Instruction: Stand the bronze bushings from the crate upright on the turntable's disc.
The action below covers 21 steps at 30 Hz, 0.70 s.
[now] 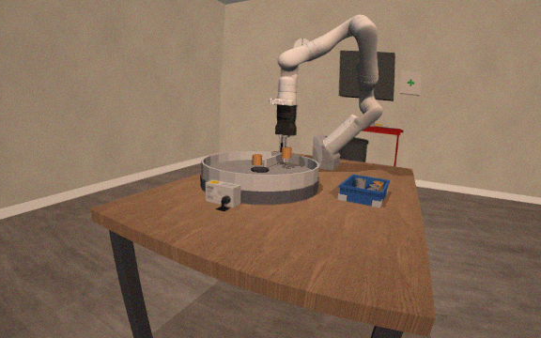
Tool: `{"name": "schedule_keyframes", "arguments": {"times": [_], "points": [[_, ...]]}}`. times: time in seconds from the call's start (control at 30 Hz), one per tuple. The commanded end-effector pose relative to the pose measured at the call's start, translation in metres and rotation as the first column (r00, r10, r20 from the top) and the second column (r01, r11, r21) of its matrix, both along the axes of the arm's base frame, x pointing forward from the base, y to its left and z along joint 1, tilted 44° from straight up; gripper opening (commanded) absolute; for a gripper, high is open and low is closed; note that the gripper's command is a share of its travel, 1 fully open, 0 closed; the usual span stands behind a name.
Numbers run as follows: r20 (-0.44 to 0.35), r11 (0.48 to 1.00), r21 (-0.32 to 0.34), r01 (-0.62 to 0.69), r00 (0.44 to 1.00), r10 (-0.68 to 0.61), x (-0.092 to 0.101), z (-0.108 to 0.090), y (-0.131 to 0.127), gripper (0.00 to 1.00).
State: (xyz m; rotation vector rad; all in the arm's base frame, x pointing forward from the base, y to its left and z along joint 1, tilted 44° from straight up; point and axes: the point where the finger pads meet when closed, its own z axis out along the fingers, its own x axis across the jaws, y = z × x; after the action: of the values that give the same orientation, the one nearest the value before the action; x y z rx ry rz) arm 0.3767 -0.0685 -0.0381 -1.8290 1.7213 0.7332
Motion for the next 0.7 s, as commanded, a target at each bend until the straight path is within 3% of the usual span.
{"name": "schedule_keyframes", "arguments": {"times": [0.0,0.67], "points": [[-0.001,1.000,0.001,0.013,1.000,-0.013,0.004,0.000,0.001,0.00],[-0.003,1.000,0.002,0.014,1.000,-0.014,0.003,-0.016,0.017,0.00]]}}
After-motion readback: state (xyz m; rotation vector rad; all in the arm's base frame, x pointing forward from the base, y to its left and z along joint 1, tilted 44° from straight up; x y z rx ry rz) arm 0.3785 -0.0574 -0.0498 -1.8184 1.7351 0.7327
